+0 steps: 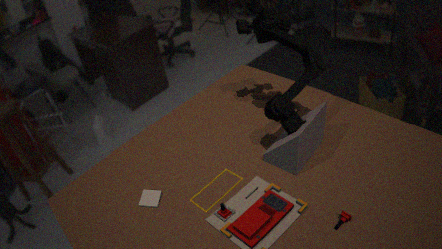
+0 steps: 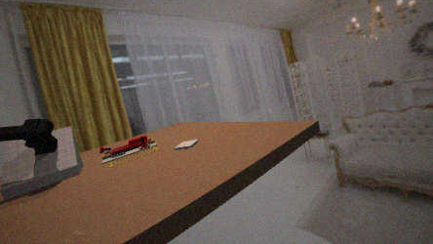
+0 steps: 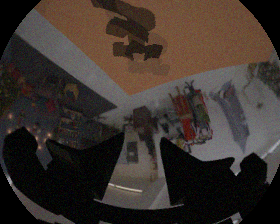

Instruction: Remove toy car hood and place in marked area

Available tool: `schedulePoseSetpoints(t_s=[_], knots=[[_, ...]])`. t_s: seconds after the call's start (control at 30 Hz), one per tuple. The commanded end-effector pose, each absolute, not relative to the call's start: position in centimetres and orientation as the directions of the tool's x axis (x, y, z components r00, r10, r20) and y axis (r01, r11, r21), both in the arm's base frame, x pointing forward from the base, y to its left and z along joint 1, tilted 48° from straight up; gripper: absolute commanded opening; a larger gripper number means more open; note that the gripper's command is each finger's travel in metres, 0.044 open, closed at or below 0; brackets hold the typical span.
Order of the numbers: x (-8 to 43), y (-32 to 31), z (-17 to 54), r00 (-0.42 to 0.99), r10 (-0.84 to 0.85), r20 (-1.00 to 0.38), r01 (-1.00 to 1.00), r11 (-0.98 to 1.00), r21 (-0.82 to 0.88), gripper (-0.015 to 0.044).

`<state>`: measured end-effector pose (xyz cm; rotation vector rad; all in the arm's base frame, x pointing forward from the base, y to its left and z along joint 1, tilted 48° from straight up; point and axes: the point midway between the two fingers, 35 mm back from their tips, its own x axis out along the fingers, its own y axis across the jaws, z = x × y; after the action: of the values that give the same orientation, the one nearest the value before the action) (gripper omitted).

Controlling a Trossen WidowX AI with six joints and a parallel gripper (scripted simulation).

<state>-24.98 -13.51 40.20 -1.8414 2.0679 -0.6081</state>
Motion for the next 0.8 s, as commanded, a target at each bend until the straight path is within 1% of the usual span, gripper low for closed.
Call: schedulePoseSetpoints(t_s=[0.0,0.07,0.23,0.27,0.4,0.53,0.67,0.77], knots=[[-24.9,-13.5,40.4,-0.129,-0.990,0.053,-0.865,0.086,-0.494,0.0247],[-23.8,-13.7,41.6,-0.129,-0.989,0.066,-0.898,0.088,-0.430,0.0299],[-19.2,-14.3,46.0,-0.113,-0.986,0.122,-0.981,0.091,-0.173,0.0431],[-18.1,-14.4,46.8,-0.107,-0.985,0.134,-0.989,0.091,-0.120,0.0440],[-14.1,-14.8,49.6,-0.071,-0.979,0.191,-0.991,0.092,0.101,0.0440],[-9.8,-14.9,51.9,-0.017,-0.968,0.251,-0.944,0.098,0.316,0.0440],[-6.6,-14.8,53.1,0.029,-0.958,0.285,-0.892,0.104,0.441,0.0440],[-2.9,-14.5,54.1,0.086,-0.946,0.311,-0.829,0.105,0.549,0.0440]])
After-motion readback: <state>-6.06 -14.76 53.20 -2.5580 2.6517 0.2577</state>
